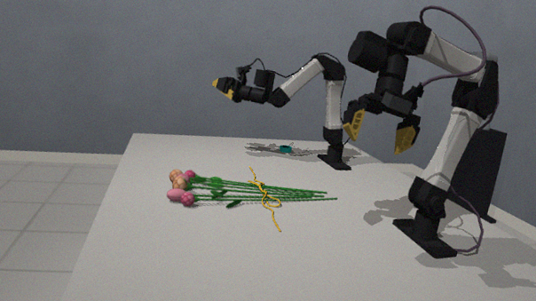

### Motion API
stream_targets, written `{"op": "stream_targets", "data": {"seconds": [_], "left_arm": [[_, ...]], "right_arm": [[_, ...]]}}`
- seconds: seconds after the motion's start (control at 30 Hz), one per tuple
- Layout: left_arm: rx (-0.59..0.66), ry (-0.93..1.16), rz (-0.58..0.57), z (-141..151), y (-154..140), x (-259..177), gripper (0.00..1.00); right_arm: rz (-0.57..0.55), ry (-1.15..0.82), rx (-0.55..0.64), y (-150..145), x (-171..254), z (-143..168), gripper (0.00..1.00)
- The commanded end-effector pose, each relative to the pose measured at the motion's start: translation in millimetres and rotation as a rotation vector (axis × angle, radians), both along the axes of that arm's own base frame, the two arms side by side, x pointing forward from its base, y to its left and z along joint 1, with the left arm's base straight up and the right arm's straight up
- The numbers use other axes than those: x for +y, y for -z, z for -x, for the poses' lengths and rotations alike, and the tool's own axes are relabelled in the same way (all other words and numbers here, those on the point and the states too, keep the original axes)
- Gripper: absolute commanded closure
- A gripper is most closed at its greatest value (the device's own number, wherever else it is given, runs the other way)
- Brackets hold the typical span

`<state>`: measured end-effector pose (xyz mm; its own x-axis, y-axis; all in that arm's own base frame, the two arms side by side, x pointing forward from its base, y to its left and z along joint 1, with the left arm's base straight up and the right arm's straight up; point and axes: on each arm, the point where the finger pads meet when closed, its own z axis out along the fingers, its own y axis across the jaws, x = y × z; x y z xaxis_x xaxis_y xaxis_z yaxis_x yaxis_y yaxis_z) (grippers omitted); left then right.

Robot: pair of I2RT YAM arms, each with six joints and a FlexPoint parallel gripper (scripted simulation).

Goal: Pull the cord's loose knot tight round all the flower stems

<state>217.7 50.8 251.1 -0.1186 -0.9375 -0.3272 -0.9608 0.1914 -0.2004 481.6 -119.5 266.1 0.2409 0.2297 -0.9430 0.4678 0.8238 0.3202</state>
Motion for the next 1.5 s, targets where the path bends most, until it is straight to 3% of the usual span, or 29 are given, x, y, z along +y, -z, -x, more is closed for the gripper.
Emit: {"op": "stream_targets", "data": {"seconds": [0.0,0.57,0.77,0.8,1.03,1.1,1.27,1.47], "left_arm": [[-0.011,0.001,-0.002,-0.6,-2.6,0.2,0.0],[-0.011,0.001,-0.002,-0.6,-2.6,0.2,0.0],[-0.048,-0.01,0.072,-16.8,6.7,-14.6,0.67],[-0.058,-0.011,0.093,-21.0,9.0,-19.3,0.72],[-0.087,-0.007,0.247,-54.9,34.9,-61.6,0.72],[-0.087,-0.007,0.247,-54.9,34.9,-61.6,0.72],[-0.073,0.002,0.349,-81.0,62.8,-97.3,0.72],[-0.022,0.0,0.41,-98.9,93.7,-126.6,0.72]], "right_arm": [[0.004,-0.002,-0.023,-9.5,0.3,0.5,0.0],[0.004,-0.002,-0.023,-9.5,0.3,0.5,0.0],[0.06,-0.091,0.118,14.4,12.9,1.7,0.67],[0.076,-0.12,0.159,22.3,17.0,2.3,0.72],[0.206,-0.371,0.447,78.4,53.4,21.6,0.72],[0.206,-0.371,0.447,78.4,53.4,21.6,0.72],[0.318,-0.603,0.591,100.4,87.0,40.3,0.72],[0.412,-0.837,0.681,112.9,123.2,57.0,0.72]]}}
